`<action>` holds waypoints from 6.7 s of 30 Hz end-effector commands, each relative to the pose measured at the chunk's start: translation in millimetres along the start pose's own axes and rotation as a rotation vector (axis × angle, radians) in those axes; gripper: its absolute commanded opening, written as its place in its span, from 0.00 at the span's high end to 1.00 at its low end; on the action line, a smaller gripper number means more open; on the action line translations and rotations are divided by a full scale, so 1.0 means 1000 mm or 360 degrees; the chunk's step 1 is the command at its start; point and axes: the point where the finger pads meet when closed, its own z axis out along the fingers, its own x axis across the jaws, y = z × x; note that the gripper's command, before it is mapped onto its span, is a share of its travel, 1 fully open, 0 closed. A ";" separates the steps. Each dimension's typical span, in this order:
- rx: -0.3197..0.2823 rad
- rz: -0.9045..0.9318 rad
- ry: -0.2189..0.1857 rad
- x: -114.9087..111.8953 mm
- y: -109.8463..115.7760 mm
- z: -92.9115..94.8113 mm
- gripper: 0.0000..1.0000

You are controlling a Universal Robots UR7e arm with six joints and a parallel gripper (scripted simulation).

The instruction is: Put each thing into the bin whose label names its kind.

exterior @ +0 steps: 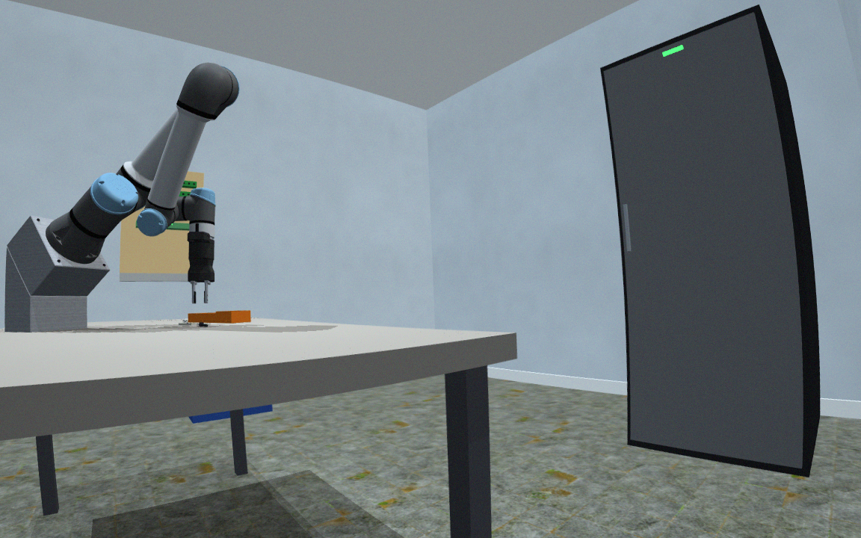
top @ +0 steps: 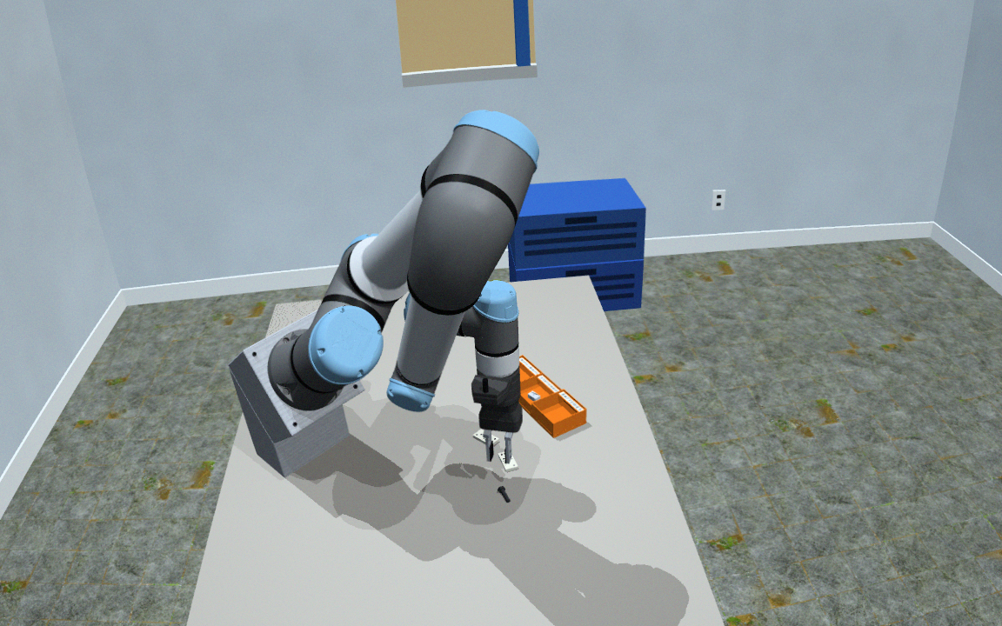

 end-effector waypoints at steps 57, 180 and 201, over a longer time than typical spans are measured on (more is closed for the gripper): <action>-0.0014 0.1509 0.0043 0.007 -0.020 0.002 0.38; -0.0020 0.3970 0.0069 -0.016 -0.033 -0.005 0.38; -0.0021 0.3969 0.0067 -0.014 -0.033 -0.005 0.38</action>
